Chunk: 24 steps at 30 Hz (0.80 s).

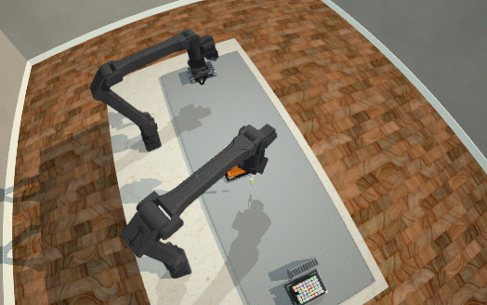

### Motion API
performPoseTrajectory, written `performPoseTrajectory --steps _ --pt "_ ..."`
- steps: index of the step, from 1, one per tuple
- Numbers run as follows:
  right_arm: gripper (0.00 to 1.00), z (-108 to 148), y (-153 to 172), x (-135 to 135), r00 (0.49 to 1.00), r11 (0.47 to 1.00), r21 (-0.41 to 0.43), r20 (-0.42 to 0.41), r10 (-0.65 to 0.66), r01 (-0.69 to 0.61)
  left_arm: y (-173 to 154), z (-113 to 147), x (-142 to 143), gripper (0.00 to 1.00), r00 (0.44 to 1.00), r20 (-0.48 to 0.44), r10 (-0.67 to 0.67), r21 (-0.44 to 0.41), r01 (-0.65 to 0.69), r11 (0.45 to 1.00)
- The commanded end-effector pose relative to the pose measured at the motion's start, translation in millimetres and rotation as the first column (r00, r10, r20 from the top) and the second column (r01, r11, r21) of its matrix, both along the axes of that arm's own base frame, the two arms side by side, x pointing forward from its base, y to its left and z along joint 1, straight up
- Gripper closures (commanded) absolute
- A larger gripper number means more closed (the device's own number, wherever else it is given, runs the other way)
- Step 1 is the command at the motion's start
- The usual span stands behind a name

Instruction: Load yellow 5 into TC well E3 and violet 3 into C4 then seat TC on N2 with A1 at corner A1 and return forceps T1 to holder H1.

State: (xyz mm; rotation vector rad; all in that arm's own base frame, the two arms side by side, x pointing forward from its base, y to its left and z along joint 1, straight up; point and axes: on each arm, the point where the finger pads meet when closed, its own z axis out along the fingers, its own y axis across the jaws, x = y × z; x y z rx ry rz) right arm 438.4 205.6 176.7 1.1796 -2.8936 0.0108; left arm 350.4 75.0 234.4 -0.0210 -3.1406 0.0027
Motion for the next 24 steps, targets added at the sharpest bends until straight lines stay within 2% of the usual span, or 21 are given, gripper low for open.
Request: performPoseTrajectory --steps 1,24 --pt "0.91 19 17 15 0.999 1.0 0.018 0.034 -0.009 0.008 2 14 9 0.0 0.999 0.036 -0.001 0.009 0.001 1.0" --pt "0.91 19 53 16 0.999 1.0 0.021 0.033 -0.009 0.008 2 14 9 0.0 0.999 0.036 -0.001 0.009 0.001 1.0"
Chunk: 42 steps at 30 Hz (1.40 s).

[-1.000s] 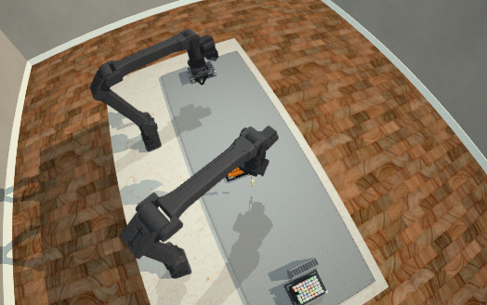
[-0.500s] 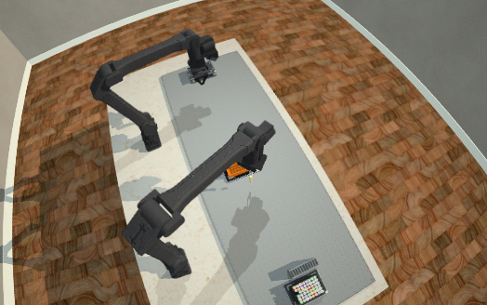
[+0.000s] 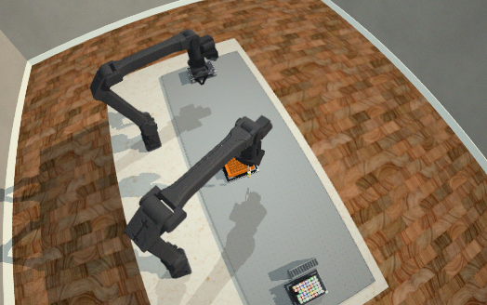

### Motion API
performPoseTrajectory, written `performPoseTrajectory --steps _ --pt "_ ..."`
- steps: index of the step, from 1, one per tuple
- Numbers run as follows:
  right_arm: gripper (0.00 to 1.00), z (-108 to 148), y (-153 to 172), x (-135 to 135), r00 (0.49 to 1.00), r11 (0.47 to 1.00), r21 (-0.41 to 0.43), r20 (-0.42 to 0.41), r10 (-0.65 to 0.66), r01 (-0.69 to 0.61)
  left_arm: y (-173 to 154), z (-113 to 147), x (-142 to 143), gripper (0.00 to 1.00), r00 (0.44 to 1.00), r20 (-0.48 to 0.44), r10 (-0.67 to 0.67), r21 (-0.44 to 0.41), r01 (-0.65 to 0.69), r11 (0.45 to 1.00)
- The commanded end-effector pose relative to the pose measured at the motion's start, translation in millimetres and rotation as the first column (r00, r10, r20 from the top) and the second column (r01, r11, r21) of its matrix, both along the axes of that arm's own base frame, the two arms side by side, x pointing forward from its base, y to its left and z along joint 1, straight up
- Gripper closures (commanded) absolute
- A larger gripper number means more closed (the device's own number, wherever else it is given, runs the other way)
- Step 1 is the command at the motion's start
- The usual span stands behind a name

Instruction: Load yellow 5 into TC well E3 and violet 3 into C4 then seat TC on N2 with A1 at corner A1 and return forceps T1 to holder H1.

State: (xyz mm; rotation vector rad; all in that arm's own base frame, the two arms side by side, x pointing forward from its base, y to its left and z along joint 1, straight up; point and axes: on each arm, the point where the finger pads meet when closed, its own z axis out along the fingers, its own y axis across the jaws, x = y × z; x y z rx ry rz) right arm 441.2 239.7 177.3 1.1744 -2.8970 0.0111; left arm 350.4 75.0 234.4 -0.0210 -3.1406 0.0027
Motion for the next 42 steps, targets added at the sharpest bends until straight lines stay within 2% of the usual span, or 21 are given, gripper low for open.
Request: performPoseTrajectory --steps 1,42 --pt "0.91 18 21 13 0.999 1.0 0.021 0.031 -0.005 0.004 2 14 9 0.0 0.999 0.036 -0.001 0.009 0.001 1.0" --pt "0.91 18 80 14 1.0 1.0 0.023 0.029 -0.005 0.004 2 14 9 0.0 0.999 0.036 -0.001 0.009 0.001 1.0"
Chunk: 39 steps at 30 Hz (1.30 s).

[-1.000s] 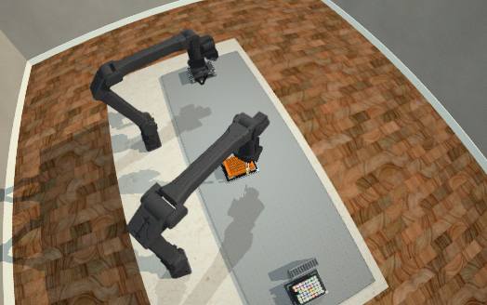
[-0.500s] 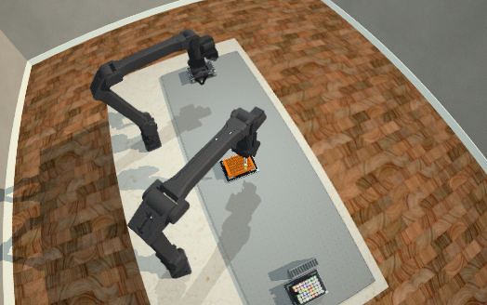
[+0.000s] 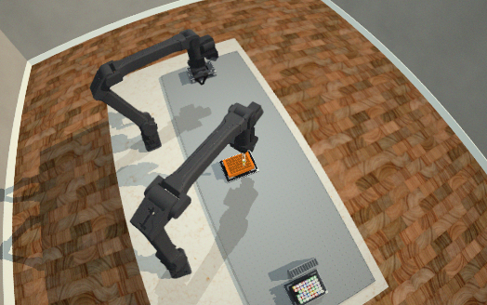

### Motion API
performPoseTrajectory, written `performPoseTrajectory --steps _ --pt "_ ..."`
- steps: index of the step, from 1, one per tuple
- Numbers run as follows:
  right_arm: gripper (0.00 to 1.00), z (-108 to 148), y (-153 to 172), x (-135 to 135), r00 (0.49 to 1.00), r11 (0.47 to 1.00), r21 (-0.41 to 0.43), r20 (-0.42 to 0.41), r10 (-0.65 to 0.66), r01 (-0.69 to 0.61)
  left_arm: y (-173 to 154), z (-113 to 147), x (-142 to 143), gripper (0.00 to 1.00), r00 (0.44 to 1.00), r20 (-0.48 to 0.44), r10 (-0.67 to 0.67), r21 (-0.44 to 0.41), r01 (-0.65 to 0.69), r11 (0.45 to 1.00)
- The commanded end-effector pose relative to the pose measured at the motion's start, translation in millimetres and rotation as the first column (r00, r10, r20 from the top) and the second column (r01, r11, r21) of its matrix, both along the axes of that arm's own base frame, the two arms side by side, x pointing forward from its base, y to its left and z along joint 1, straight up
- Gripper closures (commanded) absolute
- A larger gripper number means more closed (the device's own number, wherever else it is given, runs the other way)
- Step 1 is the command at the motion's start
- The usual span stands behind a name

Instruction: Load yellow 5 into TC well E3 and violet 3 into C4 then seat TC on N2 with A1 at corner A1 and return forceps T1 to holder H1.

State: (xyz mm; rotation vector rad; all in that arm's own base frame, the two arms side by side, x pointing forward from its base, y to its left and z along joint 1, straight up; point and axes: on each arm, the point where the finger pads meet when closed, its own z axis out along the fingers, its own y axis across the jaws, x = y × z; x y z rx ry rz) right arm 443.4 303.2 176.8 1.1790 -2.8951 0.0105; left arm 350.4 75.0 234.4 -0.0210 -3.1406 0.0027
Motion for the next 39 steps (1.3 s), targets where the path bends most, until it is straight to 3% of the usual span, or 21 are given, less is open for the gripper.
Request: performPoseTrajectory --steps 1,16,22,33,35,39 --pt "0.91 19 18 11 1.0 1.0 0.023 0.029 -0.008 0.007 2 14 9 0.0 0.999 0.036 -0.001 0.009 0.001 1.0" --pt "0.91 18 40 12 1.0 1.0 0.024 0.028 -0.008 0.007 2 14 9 0.0 0.999 0.036 -0.001 0.009 0.001 1.0" --pt "0.91 19 68 22 0.998 0.997 0.076 0.062 -0.01 0.005 2 14 9 0.0 0.999 0.036 -0.001 0.009 0.001 1.0" --pt "0.91 18 74 16 0.999 1.0 0.029 0.039 -0.008 0.007 2 14 9 0.0 0.999 0.036 -0.001 0.009 0.001 1.0" --pt "0.91 32 58 23 0.998 0.999 0.027 0.06 -0.031 0.03 2 14 9 0.0 0.999 0.036 -0.001 0.009 0.001 1.0" --pt "0.91 37 62 18 0.998 0.999 0.039 0.056 -0.023 0.021 2 14 9 0.0 0.999 0.036 -0.001 0.009 0.001 1.0"
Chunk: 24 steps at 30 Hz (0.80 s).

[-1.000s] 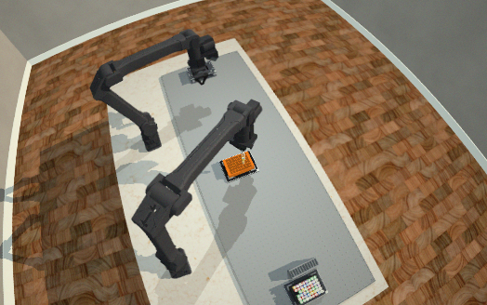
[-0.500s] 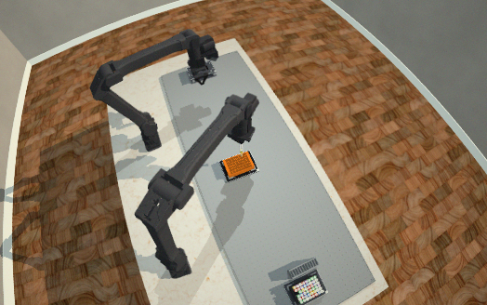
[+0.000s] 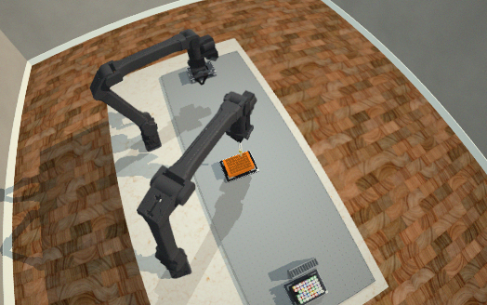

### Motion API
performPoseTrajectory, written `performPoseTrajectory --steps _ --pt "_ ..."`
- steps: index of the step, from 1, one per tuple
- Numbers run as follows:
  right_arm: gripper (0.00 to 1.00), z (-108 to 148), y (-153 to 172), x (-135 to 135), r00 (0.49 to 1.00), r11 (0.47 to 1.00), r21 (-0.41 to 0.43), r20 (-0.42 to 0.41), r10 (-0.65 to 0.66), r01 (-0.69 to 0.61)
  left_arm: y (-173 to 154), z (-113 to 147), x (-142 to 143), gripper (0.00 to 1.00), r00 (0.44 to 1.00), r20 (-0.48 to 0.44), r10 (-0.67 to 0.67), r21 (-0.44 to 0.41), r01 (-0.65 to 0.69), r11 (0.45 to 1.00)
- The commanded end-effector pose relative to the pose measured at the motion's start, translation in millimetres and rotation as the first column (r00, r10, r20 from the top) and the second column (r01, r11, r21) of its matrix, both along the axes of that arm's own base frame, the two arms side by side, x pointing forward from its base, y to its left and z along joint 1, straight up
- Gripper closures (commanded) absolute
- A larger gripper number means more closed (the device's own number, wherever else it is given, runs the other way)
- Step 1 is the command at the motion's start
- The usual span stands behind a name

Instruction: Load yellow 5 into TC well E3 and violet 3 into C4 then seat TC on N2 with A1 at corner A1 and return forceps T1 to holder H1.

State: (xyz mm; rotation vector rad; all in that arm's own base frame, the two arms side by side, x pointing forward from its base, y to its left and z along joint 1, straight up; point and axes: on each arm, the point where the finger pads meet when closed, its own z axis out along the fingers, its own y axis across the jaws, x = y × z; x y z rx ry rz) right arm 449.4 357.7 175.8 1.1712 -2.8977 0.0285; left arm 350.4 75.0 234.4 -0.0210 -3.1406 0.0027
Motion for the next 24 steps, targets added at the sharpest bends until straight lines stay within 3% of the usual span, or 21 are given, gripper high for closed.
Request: performPoseTrajectory --steps 1,24 --pt "0.91 38.5 8.3 11.1 0.999 0.999 0.05 0.052 -0.015 0.013 1.8 13.9 8.9 0.0 0.999 0.036 -0.001 0.009 0.001 1.0" --pt "0.91 41.9 7.3 12.1 0.998 0.999 0.046 0.063 -0.015 0.012 1.8 13.9 8.9 0.0 0.999 0.036 -0.001 0.009 0.001 1.0"
